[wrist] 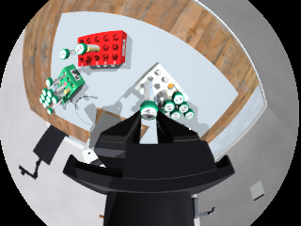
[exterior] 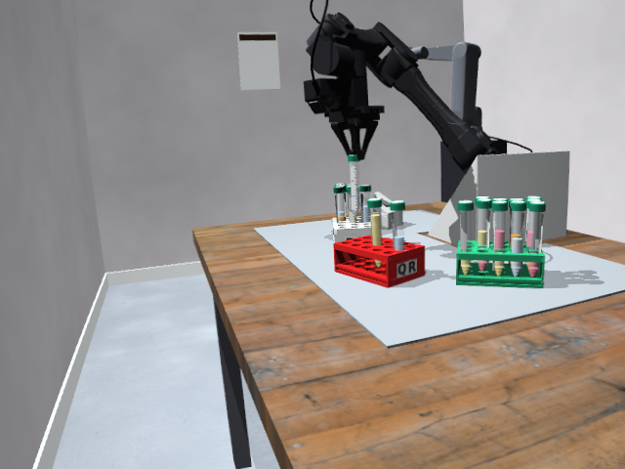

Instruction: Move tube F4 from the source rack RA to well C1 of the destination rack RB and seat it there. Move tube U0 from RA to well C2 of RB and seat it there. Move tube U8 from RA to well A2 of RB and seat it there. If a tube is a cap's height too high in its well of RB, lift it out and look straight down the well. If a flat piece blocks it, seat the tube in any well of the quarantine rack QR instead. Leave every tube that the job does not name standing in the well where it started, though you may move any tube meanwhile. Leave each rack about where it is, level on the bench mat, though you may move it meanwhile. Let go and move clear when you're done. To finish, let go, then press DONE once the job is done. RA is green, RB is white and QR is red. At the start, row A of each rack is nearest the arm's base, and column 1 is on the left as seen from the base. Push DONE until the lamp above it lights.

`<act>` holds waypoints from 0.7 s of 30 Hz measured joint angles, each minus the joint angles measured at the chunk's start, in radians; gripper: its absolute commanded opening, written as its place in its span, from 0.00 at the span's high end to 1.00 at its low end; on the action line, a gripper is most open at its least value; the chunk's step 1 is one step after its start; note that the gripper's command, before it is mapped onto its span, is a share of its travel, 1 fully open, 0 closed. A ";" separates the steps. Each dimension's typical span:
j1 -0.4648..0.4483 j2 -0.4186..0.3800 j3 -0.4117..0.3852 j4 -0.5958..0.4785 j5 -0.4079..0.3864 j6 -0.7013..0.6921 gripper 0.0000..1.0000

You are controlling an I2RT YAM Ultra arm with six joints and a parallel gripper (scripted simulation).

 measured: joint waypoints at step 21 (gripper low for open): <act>-0.047 0.056 0.118 -0.029 0.019 -0.051 1.00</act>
